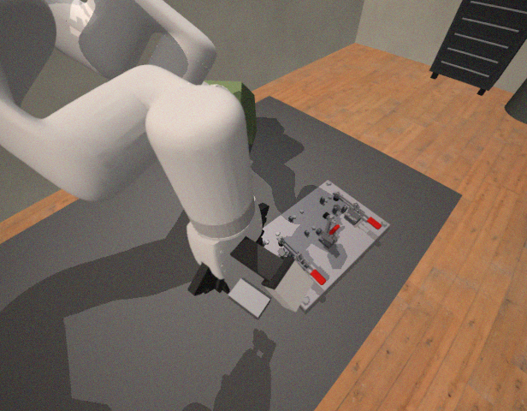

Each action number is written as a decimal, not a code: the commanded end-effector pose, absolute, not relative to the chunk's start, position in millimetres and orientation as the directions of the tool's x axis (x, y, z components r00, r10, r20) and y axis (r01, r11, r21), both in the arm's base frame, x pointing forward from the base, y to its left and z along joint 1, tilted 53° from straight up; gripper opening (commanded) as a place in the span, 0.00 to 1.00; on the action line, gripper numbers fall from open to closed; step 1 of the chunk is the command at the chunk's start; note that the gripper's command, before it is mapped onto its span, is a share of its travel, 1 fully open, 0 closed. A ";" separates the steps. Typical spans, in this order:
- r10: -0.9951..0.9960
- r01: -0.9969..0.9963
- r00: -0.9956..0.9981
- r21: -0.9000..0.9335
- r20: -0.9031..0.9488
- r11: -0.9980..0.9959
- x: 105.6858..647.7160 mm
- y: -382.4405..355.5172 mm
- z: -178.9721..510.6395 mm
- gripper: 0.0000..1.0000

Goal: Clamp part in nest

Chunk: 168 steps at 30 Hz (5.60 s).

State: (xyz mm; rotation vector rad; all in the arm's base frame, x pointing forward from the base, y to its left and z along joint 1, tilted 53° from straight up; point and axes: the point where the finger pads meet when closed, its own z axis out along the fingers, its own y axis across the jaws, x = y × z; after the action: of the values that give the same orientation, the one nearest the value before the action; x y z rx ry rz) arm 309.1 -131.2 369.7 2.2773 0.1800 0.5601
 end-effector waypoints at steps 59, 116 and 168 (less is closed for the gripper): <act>0.296 -0.044 0.892 0.718 0.341 -0.694 352.9 -194.6 312.5 1.00; 0.296 -0.044 0.892 0.718 0.341 -0.694 388.3 -246.1 264.9 1.00; 0.296 -0.044 0.892 0.718 0.341 -0.694 396.5 -257.9 253.8 0.00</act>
State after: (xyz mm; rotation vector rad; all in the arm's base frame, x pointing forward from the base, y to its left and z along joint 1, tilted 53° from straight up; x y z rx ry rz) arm 396.1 -258.1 252.8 2.2778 0.1791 0.5610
